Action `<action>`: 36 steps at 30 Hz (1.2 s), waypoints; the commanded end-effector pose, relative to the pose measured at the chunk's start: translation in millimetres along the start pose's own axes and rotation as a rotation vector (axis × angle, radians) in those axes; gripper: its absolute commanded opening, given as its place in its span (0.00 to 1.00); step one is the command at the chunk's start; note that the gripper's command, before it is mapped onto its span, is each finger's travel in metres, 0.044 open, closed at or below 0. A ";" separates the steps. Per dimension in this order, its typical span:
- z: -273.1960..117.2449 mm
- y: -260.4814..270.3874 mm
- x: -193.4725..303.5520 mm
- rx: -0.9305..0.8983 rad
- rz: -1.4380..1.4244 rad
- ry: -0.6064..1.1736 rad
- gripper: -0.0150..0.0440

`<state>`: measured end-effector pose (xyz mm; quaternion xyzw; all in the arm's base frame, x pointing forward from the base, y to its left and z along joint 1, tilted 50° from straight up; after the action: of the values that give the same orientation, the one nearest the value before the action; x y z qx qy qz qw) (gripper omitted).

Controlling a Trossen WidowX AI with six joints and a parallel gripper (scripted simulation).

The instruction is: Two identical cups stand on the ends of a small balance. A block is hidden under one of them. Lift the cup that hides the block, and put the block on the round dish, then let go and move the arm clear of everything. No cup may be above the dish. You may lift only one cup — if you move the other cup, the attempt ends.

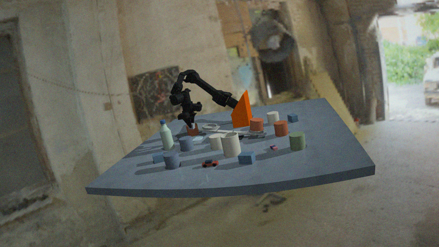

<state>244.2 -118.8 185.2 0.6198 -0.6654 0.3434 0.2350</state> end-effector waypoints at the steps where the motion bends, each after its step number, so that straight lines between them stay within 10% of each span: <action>1: 4.4 3.4 3.7 0.001 -0.009 0.010 0.25; 33: 63.9 3.6 5.0 0.002 -0.009 0.013 0.25; 36: 59.0 2.9 6.7 0.002 -0.004 0.019 0.39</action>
<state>247.2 -167.3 150.7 0.6189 -0.6611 0.3488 0.2413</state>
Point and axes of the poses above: the point midway between the two fingers, 35 mm back from their tips, its own z axis out along the fingers, its own y axis across the jaws, x = y × z, the point moved 1 cm from there along -z, back along the fingers, and after that the axes turned 8 degrees about z, right-handed, at the moved point
